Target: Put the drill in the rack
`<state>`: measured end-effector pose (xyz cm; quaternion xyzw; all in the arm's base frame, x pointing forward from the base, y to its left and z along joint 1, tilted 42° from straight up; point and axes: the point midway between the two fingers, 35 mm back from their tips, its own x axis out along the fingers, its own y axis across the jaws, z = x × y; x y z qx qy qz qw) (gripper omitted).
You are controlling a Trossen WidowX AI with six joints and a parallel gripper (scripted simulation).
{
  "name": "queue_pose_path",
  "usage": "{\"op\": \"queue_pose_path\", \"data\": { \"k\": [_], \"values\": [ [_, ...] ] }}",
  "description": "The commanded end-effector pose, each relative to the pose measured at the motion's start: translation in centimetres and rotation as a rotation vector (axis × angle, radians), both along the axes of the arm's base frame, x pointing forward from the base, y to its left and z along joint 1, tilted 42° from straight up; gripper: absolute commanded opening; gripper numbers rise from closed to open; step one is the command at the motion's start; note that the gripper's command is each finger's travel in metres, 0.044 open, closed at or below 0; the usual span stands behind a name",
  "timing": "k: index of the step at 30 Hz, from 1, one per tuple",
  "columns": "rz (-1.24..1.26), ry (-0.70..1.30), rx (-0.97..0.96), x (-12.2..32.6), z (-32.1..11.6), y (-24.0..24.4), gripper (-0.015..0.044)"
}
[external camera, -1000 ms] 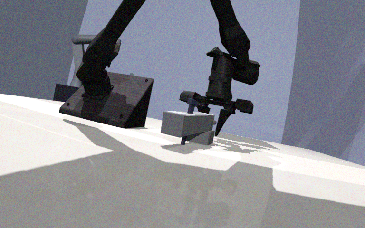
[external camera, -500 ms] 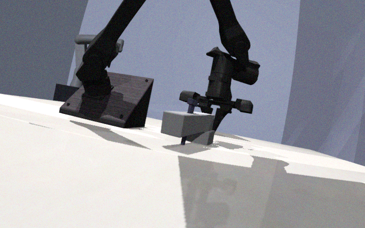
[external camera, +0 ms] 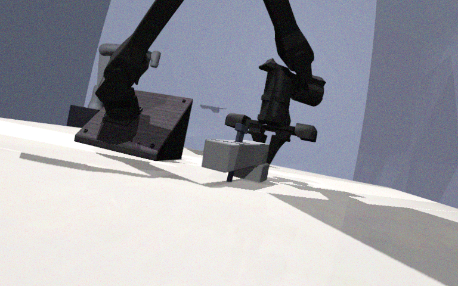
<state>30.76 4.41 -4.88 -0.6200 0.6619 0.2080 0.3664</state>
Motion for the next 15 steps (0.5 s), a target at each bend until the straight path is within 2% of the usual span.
{"op": "queue_pose_path", "data": {
  "k": [1,15],
  "values": [
    [0.001,-0.003,0.003,0.2,-0.2,0.4,0.0000],
    [0.001,-0.003,0.005,0.6,-1.2,2.1,0.0000]
  ]
}}
